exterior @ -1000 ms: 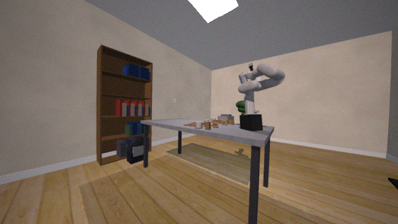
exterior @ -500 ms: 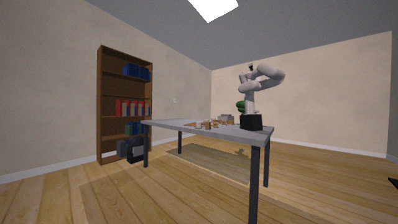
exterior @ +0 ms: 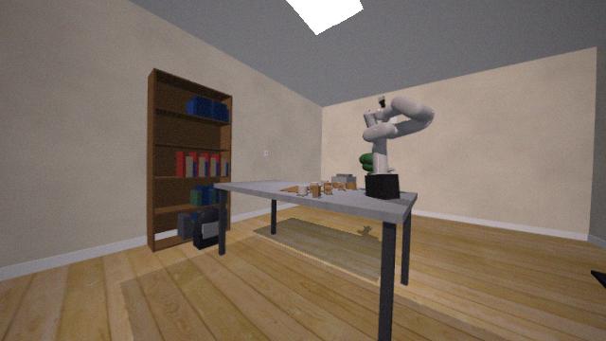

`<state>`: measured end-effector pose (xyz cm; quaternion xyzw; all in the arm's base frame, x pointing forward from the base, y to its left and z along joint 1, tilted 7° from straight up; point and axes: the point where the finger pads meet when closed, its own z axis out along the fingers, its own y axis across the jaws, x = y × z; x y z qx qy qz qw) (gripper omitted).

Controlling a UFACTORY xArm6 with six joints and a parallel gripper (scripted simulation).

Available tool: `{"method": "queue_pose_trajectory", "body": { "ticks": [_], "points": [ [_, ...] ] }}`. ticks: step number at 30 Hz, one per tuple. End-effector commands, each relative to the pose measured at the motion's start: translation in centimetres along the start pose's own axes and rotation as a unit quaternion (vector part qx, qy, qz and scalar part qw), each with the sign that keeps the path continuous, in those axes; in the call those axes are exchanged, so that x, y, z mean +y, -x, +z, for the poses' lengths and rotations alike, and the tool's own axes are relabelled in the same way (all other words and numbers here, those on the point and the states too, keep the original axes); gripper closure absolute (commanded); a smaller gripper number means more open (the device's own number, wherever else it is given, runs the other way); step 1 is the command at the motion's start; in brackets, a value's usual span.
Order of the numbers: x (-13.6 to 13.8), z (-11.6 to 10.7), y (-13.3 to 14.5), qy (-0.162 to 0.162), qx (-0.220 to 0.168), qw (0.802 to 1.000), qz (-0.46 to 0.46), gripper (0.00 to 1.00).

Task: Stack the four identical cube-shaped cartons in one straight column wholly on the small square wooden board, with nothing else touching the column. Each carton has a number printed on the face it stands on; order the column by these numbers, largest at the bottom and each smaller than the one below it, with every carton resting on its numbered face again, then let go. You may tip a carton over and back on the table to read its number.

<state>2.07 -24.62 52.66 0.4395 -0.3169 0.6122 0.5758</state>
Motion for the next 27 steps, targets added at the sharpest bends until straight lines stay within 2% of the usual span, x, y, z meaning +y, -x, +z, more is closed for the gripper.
{"method": "queue_pose_trajectory", "body": {
  "ticks": [1, 7, 27],
  "points": [
    [-5.63, -3.90, 3.82, -0.111, -0.053, 0.990, -0.064, 1.00],
    [-5.60, -4.51, 3.03, -0.111, -0.053, 0.990, -0.064, 1.00],
    [-5.47, -4.46, 3.33, -0.111, -0.053, 0.990, -0.064, 1.00]
  ]
}}
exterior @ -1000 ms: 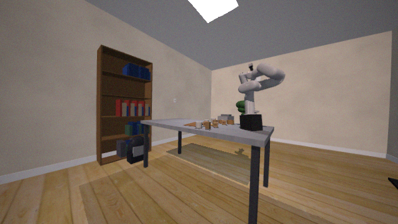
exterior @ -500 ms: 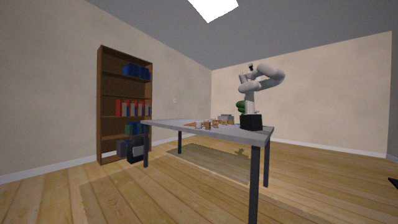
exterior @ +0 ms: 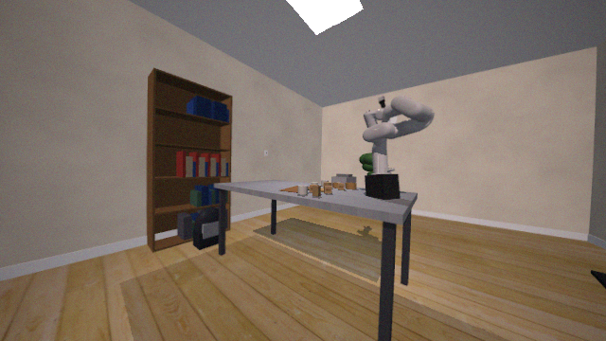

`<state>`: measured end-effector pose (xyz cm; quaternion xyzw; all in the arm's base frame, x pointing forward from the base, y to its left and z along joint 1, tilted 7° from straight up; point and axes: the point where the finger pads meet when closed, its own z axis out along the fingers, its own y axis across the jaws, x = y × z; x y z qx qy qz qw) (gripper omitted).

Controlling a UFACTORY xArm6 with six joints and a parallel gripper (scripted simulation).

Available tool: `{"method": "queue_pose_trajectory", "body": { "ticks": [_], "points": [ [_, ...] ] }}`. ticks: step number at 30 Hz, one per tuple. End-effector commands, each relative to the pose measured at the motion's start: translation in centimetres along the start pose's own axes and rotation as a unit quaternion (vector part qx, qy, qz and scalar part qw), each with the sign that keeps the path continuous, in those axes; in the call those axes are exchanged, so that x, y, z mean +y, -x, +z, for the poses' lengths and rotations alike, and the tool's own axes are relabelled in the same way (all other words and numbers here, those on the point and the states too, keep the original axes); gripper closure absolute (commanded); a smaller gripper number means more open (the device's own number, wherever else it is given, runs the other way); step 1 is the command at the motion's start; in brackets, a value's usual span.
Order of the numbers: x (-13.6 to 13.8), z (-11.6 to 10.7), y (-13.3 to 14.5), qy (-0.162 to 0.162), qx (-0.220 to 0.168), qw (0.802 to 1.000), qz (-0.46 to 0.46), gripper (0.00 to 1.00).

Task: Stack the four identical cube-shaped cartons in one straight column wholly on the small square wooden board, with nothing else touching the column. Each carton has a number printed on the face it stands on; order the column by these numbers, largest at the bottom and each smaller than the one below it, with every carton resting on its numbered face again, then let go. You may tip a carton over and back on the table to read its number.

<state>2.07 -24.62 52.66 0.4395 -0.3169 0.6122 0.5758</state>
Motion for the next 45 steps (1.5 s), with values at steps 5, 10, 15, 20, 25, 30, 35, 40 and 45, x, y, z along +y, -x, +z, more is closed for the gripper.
{"method": "queue_pose_trajectory", "body": {
  "ticks": [5, 10, 15, 20, 25, 30, 35, 40, 45],
  "points": [
    [-5.46, -4.45, 3.36, -0.111, -0.053, 0.990, -0.064, 1.00],
    [-5.45, -4.45, 3.38, -0.111, -0.053, 0.990, -0.064, 1.00],
    [-5.45, -4.45, 3.38, -0.111, -0.053, 0.990, -0.064, 1.00],
    [-5.45, -4.45, 3.38, -0.111, -0.053, 0.990, -0.064, 1.00],
    [-5.44, -4.45, 3.37, -0.111, -0.053, 0.990, -0.064, 0.00],
    [-5.49, -4.46, 3.40, -0.111, -0.053, 0.990, -0.064, 0.00],
    [-5.57, -4.48, 3.45, -0.111, -0.053, 0.990, -0.064, 0.00],
    [-5.66, -4.49, 3.50, -0.111, -0.053, 0.990, -0.064, 0.00],
    [-5.66, -4.49, 3.50, -0.111, -0.053, 0.990, -0.064, 0.00]
  ]
}}
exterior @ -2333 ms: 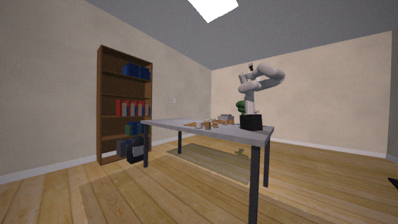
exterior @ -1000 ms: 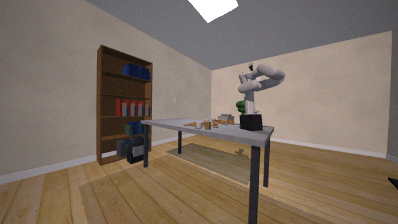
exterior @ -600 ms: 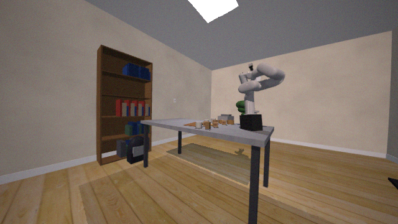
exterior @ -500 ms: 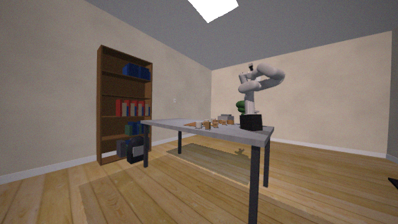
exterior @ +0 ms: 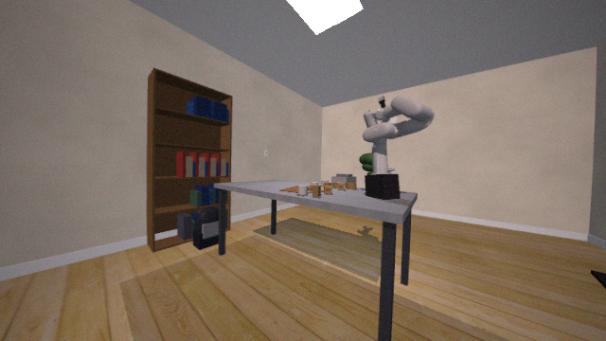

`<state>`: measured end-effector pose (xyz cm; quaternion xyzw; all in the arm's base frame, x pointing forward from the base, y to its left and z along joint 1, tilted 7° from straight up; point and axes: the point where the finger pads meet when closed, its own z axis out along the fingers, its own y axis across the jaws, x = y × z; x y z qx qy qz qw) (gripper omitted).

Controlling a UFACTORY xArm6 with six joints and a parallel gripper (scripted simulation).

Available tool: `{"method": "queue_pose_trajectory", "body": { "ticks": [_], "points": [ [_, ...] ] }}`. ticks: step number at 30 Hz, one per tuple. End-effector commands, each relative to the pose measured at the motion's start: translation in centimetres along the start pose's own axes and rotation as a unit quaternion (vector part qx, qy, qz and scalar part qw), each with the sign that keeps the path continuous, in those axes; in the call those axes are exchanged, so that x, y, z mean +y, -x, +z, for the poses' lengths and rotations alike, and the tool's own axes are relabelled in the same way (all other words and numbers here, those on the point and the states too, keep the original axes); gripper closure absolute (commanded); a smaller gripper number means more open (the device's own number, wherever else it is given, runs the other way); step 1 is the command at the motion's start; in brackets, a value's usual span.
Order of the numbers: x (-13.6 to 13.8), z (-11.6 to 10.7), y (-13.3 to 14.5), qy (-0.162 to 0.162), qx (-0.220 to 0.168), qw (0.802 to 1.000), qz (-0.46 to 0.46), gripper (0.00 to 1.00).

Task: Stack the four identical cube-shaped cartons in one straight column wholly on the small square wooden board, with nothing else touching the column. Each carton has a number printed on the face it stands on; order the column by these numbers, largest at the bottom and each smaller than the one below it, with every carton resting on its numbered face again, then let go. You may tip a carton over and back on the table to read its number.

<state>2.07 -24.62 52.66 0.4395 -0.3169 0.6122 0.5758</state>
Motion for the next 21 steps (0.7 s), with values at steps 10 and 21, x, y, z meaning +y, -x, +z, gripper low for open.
{"method": "queue_pose_trajectory", "body": {
  "ticks": [10, 21],
  "points": [
    [-5.66, -4.49, 3.50, -0.111, -0.053, 0.990, -0.064, 0.00],
    [-5.80, -4.56, 3.16, -0.111, -0.053, 0.990, -0.064, 0.00]
  ]
}}
